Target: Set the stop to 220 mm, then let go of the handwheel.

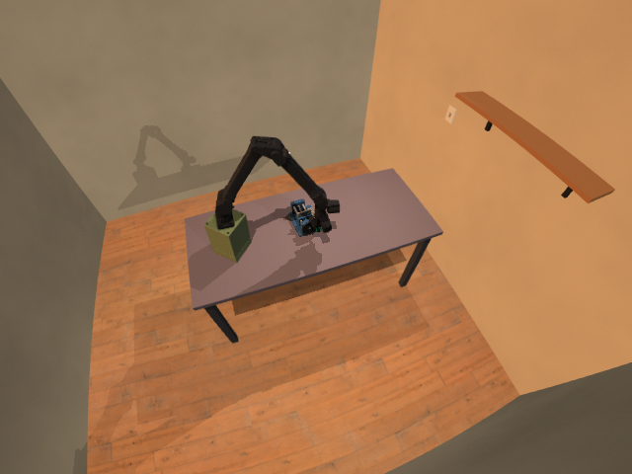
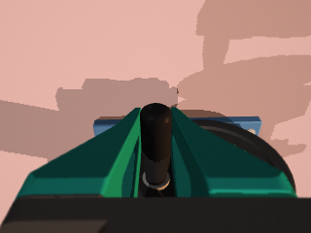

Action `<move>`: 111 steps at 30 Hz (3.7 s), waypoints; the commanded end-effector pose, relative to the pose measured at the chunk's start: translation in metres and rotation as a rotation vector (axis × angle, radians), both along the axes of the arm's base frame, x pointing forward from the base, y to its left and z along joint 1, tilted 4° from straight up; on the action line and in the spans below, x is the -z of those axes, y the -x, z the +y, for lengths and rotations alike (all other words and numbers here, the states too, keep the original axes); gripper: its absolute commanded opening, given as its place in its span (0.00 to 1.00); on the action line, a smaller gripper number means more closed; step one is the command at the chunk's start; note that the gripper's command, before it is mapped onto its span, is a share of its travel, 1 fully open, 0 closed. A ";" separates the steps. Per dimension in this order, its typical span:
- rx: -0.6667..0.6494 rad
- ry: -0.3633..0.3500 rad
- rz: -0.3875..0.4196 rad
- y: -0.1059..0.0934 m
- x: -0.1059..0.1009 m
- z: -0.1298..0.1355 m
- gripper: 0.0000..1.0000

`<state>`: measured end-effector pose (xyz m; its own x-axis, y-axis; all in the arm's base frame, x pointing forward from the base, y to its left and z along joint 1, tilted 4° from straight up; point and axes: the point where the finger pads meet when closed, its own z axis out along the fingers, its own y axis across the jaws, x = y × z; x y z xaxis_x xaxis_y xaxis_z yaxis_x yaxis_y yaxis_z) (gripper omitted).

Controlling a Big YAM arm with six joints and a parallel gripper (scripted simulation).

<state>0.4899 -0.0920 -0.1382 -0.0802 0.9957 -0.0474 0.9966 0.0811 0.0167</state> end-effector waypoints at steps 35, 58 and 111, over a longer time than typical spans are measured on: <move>-0.001 0.012 -0.066 0.032 -0.045 -0.010 0.06; -0.001 0.015 -0.062 0.052 -0.036 -0.012 0.06; -0.001 0.010 -0.037 0.081 0.012 -0.014 0.06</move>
